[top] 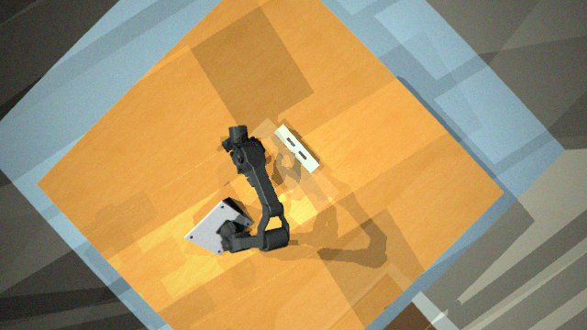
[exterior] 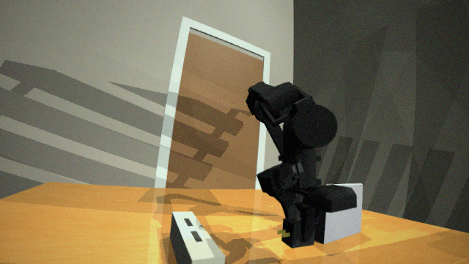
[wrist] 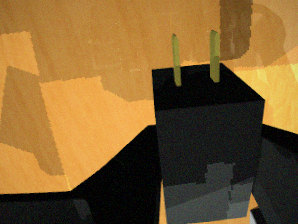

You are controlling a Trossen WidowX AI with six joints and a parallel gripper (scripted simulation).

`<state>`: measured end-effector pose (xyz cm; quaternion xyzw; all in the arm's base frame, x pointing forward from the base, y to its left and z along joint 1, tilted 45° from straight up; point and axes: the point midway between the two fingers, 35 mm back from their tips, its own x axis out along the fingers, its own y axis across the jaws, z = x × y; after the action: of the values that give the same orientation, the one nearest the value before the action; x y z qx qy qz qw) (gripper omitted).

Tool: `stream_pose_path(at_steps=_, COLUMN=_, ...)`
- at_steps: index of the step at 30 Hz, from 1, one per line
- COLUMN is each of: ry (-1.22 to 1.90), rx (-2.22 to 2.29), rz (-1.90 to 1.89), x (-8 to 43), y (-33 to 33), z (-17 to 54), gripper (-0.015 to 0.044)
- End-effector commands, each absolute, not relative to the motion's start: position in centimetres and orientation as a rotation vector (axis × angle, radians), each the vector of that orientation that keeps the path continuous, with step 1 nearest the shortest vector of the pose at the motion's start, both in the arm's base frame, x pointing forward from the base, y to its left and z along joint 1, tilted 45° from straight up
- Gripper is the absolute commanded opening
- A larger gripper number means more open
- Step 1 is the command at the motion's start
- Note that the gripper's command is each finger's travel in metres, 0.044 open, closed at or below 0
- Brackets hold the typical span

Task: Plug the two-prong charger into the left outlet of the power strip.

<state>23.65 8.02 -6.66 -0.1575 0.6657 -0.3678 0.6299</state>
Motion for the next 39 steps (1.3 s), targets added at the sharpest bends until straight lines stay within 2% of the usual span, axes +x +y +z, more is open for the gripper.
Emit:
stream_pose_path(at_steps=1, ry=1.523, rx=-0.370, rz=-0.827, x=24.2, y=7.3, z=-6.4, gripper=0.0000)
stream_pose_path(at_steps=27, ry=1.558, rx=-0.433, rz=-0.780, x=26.7, y=1.8, z=-5.7, gripper=0.0000)
stream_pose_path(at_steps=39, ry=1.558, rx=-0.435, rz=-0.778, x=27.9, y=1.5, z=-5.6, gripper=0.0000)
